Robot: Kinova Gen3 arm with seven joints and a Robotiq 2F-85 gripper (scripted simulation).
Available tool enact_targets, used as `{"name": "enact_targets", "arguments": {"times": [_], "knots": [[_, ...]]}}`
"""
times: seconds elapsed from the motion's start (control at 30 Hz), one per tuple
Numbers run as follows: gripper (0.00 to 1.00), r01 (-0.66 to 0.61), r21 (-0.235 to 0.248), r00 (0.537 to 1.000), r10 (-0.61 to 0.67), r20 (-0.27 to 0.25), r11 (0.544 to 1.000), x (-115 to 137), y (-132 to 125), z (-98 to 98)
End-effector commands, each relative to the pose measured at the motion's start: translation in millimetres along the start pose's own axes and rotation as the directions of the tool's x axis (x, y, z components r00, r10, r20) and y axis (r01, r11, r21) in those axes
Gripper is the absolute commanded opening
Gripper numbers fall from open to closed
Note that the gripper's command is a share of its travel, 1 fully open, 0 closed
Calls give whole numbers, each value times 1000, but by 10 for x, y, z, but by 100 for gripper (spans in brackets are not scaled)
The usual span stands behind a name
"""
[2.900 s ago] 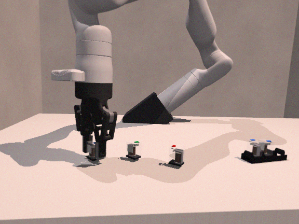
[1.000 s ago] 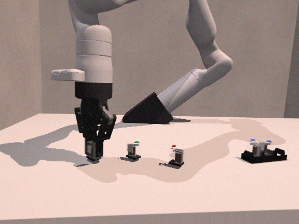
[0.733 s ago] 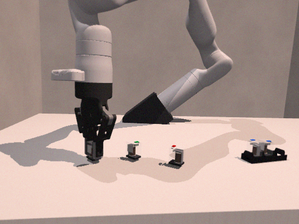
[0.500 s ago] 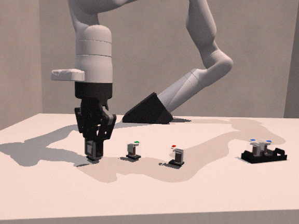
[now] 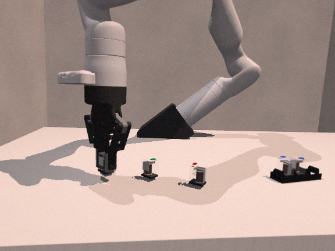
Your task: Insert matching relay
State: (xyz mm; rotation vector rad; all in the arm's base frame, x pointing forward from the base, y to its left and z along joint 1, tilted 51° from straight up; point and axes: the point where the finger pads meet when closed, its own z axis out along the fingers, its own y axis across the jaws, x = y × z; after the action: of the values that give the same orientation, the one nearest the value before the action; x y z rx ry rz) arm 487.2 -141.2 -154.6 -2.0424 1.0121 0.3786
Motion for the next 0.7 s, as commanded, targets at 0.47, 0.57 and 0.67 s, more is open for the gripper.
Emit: {"name": "enact_targets", "arguments": {"times": [0.47,0.57,0.67], "knots": [[0,0,2,1000,0,-10,1000,22,-5,-524],[0,0,2,1000,0,-10,1000,21,-5,-607],[0,0,2,1000,0,-10,1000,21,-5,-672]]}}
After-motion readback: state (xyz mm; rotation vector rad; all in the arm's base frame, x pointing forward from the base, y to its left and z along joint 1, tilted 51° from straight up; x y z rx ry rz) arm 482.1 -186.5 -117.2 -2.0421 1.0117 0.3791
